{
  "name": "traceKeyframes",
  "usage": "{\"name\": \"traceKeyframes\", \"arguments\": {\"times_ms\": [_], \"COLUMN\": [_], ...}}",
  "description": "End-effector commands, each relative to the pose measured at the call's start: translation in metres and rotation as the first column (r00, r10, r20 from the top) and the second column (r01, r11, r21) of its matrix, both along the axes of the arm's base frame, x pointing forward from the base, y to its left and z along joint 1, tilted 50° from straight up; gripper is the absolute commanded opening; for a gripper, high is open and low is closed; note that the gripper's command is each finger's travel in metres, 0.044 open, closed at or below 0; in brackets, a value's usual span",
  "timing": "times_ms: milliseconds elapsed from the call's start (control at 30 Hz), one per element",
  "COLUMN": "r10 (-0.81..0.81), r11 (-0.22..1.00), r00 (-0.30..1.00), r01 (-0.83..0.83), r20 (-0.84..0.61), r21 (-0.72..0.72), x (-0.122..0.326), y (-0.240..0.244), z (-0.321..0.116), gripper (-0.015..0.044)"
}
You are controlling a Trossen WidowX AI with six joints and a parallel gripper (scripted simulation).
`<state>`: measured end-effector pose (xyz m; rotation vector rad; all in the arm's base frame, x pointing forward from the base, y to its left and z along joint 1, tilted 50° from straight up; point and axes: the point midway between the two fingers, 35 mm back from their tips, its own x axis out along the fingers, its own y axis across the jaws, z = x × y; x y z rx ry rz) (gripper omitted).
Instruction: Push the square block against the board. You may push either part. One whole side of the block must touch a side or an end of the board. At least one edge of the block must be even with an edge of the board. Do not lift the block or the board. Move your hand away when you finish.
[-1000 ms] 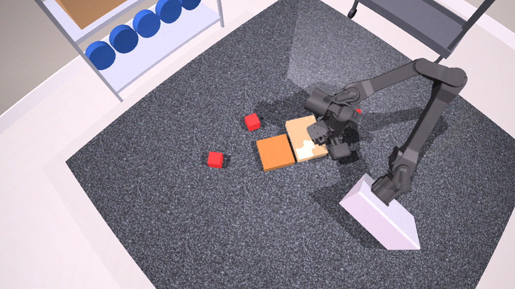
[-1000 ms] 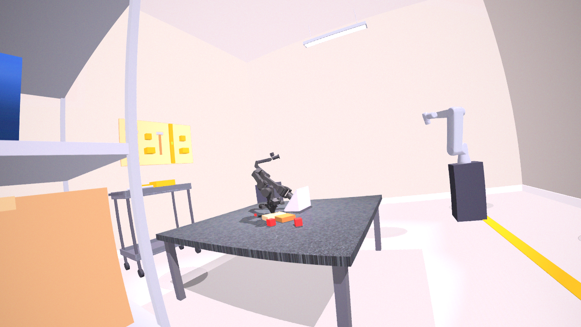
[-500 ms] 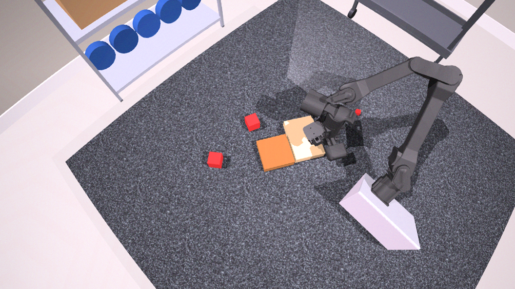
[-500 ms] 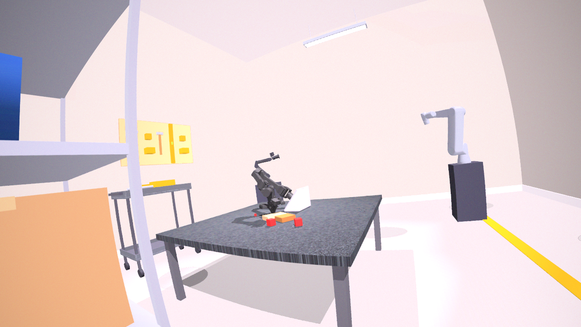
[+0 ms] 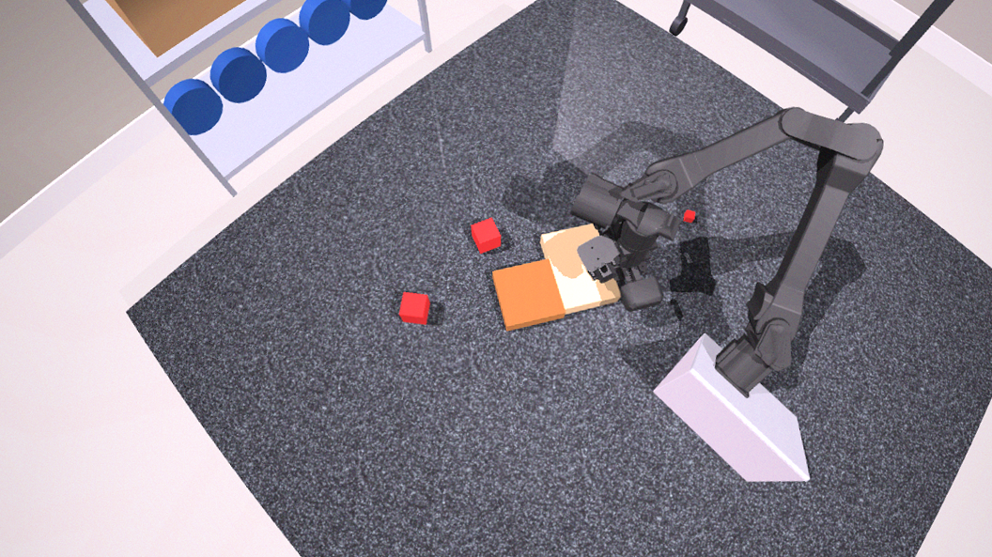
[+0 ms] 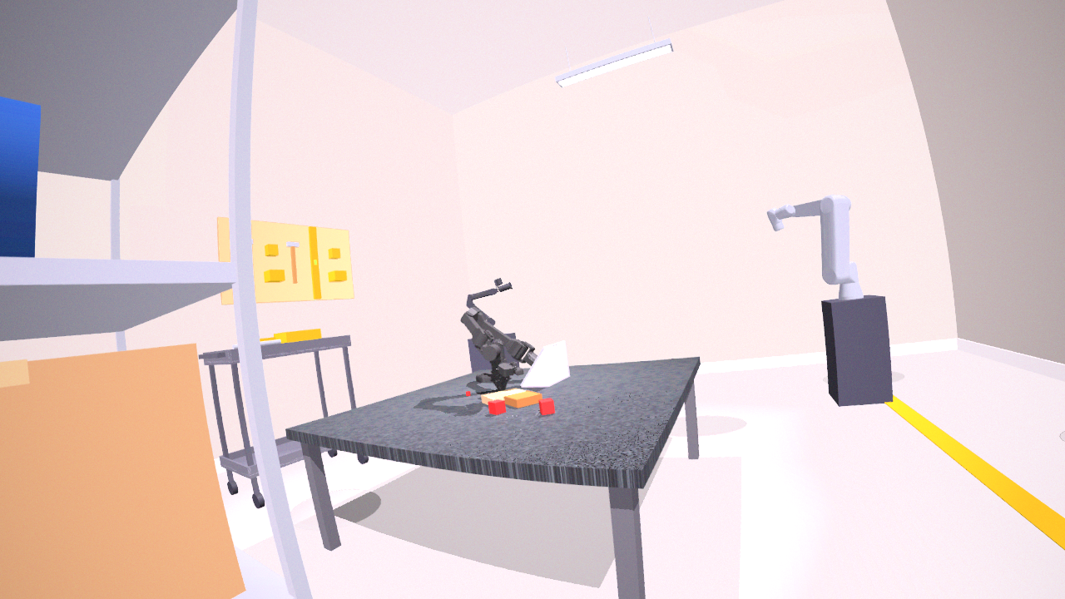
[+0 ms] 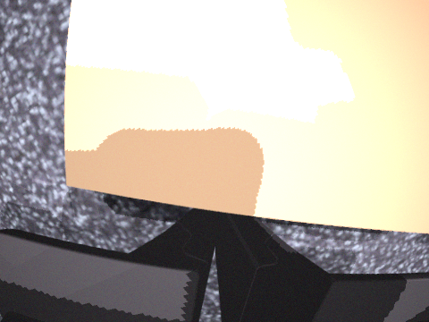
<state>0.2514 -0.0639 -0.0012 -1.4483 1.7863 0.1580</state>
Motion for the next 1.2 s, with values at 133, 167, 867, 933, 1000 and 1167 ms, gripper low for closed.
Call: {"name": "traceKeyframes", "arguments": {"times_ms": [133,167,867,933,1000,1167], "r10": [-0.004,-0.004,-0.004,-0.005,-0.006,-0.005], "r11": [1.0,1.0,1.0,1.0,1.0,1.0], "r00": [1.0,1.0,1.0,1.0,1.0,1.0], "r01": [0.004,0.004,0.004,0.005,0.006,0.005], "r20": [0.008,0.008,0.007,0.007,0.017,0.007], "r21": [0.007,0.007,0.005,0.004,0.009,0.003], "x": [-0.002,-0.003,-0.022,-0.023,-0.019,-0.019], "y": [-0.004,-0.005,-0.025,-0.026,-0.022,0.015], "z": [0.006,0.007,0.028,0.029,0.03,0.062], "gripper": [0.0,0.0,0.0,0.0,0.0,0.0]}}
